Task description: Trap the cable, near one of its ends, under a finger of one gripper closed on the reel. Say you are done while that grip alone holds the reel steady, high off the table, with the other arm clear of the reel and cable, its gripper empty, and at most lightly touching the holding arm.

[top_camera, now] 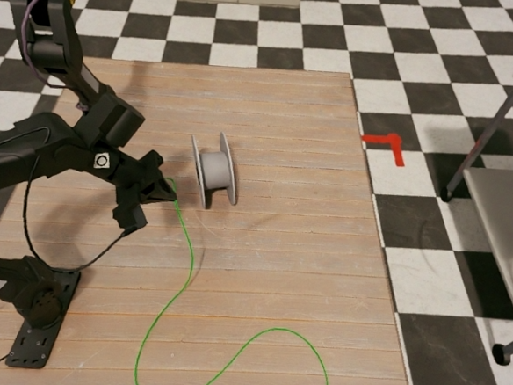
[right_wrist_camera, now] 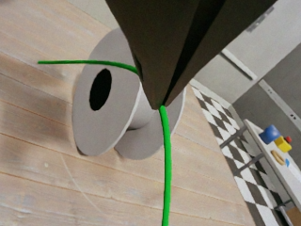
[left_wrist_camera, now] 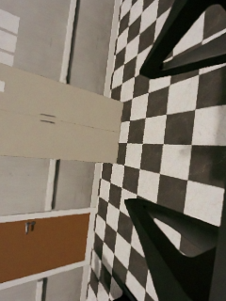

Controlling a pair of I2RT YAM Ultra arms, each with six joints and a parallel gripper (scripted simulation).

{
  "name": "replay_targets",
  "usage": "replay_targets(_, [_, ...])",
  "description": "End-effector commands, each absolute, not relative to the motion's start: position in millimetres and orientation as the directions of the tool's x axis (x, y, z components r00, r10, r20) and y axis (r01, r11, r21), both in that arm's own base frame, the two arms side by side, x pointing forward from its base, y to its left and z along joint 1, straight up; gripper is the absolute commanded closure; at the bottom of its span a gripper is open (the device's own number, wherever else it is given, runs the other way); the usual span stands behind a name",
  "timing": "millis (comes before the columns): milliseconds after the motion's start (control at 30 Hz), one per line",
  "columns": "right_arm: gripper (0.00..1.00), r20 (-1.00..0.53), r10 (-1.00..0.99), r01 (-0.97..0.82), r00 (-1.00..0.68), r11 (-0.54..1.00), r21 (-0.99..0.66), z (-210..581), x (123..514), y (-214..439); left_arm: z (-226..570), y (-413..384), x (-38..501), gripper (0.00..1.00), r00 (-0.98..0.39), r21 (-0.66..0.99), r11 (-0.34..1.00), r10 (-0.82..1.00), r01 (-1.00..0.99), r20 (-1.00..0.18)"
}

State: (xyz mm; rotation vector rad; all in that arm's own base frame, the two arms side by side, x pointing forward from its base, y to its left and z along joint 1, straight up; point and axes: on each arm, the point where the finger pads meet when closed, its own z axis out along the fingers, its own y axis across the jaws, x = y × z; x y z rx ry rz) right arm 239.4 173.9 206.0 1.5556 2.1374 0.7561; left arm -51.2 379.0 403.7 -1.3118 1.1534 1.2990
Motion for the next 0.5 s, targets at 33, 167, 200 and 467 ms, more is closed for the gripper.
replay_targets(33, [1.00,0.007,0.952,0.716,-0.305,0.224,0.662,215.3,240.5,174.4,400.0,379.1,-49.6,0.00,0.006,-0.004,-0.132,-0.012,-0.991,-1.000])
replay_targets(167, [1.00,-0.004,0.956,0.722,-0.292,0.223,0.655,212.2,246.6,169.4,400.0,379.1,-49.6,0.00,0.006,-0.004,-0.132,-0.012,-0.991,-1.000])
replay_targets(200, [1.00,-0.006,0.956,0.724,-0.292,0.225,0.652,211.9,248.4,169.9,400.0,379.0,-49.6,0.00,0.006,-0.004,-0.132,-0.012,-0.991,-1.000])
replay_targets(467, [1.00,0.008,0.953,0.724,-0.302,0.224,0.652,219.6,268.9,168.2,400.0,379.0,-49.6,0.00,0.006,-0.004,-0.132,-0.012,-0.991,-1.000])
